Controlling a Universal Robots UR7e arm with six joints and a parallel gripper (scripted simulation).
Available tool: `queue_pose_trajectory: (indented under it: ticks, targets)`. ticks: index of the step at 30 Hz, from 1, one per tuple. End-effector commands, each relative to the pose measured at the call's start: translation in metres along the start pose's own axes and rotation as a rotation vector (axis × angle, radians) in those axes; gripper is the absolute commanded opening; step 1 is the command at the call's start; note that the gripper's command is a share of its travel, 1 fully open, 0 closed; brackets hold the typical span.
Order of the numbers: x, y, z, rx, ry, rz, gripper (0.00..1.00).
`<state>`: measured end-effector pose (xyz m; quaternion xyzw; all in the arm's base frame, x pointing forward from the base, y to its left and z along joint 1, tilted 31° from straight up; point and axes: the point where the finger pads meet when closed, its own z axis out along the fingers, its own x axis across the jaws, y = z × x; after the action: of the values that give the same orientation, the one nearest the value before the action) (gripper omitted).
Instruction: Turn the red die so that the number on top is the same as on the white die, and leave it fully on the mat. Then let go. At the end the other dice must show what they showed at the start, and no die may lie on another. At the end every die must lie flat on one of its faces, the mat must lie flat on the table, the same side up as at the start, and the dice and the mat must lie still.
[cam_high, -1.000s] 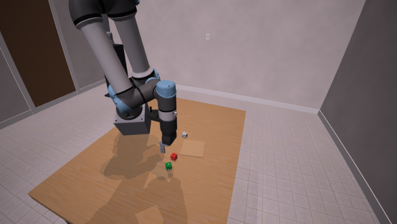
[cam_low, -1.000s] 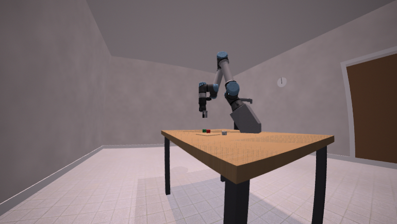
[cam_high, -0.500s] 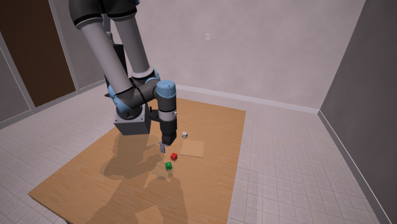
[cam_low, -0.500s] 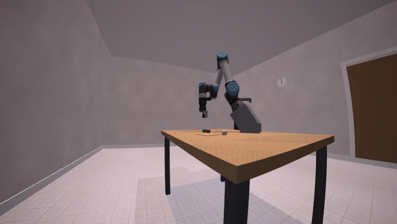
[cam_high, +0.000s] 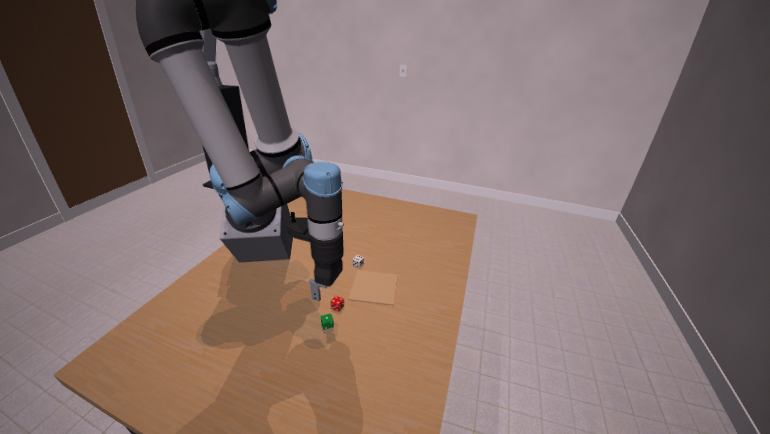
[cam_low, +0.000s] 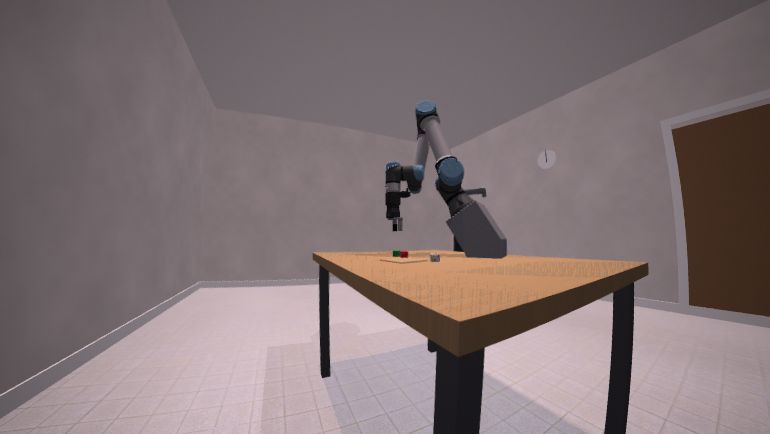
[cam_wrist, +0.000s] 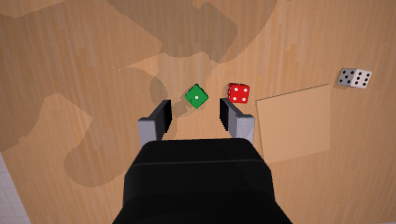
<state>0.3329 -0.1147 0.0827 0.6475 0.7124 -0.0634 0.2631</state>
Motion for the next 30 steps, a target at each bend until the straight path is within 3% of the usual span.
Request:
queue_pose_trajectory:
  ticks: [1,11,30]
  targets:
    - [0.000,0.000,0.011,-0.001,-0.001,0.000,1.00]
    - [0.000,0.000,0.040,-0.001,-0.001,0.000,1.00]
    - [0.000,0.000,0.076,-0.001,-0.001,0.000,1.00]
